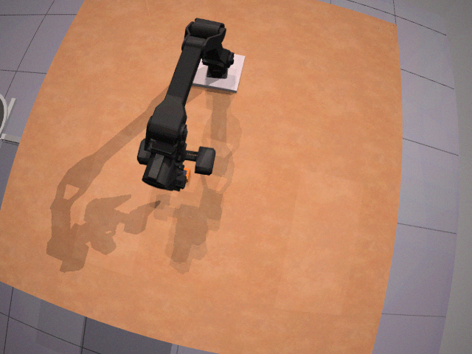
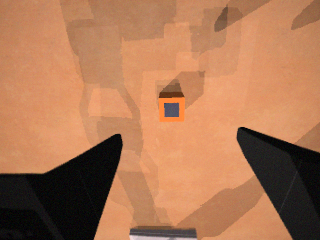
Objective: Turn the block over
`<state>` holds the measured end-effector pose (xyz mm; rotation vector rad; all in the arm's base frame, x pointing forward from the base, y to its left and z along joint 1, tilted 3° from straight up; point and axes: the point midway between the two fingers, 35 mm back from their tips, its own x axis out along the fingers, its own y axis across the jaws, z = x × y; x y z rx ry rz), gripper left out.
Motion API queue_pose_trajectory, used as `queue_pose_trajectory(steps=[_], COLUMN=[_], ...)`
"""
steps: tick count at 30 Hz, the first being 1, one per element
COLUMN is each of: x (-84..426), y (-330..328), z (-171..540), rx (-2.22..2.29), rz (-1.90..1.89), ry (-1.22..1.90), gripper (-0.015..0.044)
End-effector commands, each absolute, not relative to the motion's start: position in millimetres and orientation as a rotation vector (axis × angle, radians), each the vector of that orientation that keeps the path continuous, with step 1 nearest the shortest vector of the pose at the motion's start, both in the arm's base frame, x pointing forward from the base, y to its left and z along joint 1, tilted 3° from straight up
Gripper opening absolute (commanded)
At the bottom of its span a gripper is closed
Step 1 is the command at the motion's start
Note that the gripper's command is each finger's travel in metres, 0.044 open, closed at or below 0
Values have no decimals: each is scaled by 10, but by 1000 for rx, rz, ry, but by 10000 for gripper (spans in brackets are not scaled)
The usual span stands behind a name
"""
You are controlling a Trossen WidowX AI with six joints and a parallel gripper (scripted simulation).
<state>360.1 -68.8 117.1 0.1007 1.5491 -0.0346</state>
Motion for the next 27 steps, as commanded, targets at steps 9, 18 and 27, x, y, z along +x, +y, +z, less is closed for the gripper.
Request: queue_pose_trajectory(steps=[9, 18, 27], x=[3564, 3565, 3568], y=[-662, -643, -641], z=[774, 624, 533], rx=[118, 118, 118], rz=[-74, -74, -73], ry=[1573, 1573, 1573], gripper=[440, 440, 440])
